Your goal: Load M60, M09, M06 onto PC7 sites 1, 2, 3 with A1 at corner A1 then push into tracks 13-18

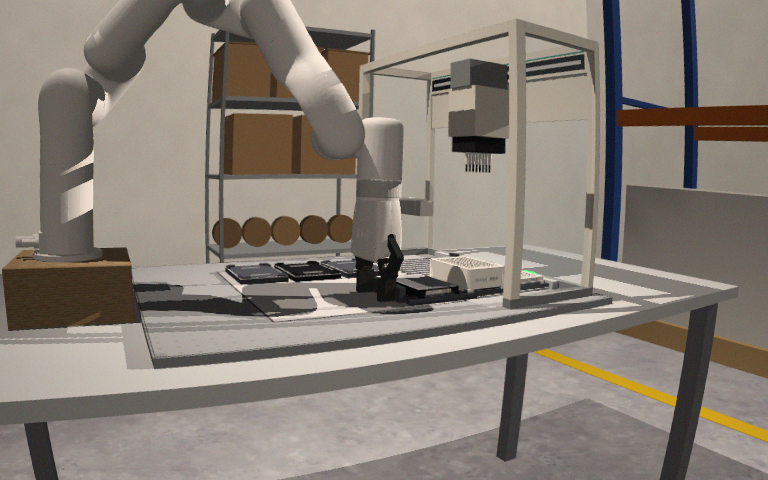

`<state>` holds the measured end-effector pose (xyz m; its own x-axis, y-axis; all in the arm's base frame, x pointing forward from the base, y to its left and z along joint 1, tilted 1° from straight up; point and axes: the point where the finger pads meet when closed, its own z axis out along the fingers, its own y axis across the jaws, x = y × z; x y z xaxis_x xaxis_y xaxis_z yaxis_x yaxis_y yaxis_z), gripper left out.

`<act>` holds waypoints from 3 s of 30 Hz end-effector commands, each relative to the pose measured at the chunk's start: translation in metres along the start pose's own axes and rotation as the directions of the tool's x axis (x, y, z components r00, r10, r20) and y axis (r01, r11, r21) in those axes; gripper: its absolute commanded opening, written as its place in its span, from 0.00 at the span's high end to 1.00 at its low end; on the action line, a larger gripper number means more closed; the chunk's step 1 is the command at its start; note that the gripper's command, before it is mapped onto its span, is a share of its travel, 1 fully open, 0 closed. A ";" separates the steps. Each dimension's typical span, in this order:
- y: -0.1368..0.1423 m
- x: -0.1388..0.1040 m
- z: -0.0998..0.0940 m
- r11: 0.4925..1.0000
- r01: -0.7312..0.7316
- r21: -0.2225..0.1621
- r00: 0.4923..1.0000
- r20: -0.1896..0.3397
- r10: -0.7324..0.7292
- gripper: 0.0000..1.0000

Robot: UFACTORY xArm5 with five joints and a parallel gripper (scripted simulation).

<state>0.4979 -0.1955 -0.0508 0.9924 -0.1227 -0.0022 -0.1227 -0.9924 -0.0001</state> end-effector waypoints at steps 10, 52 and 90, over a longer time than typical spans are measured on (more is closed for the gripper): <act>0.001 0.008 -0.005 1.000 0.002 0.008 1.000 -0.026 -0.001 0.19; 0.001 0.003 -0.005 1.000 0.002 0.008 1.000 -0.026 -0.001 0.19; 0.001 -0.007 -0.014 1.000 0.002 0.008 1.000 -0.026 -0.001 0.19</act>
<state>0.4896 -0.1954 -0.0419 0.9925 -0.1212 0.0171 -0.1213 -0.9926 0.0045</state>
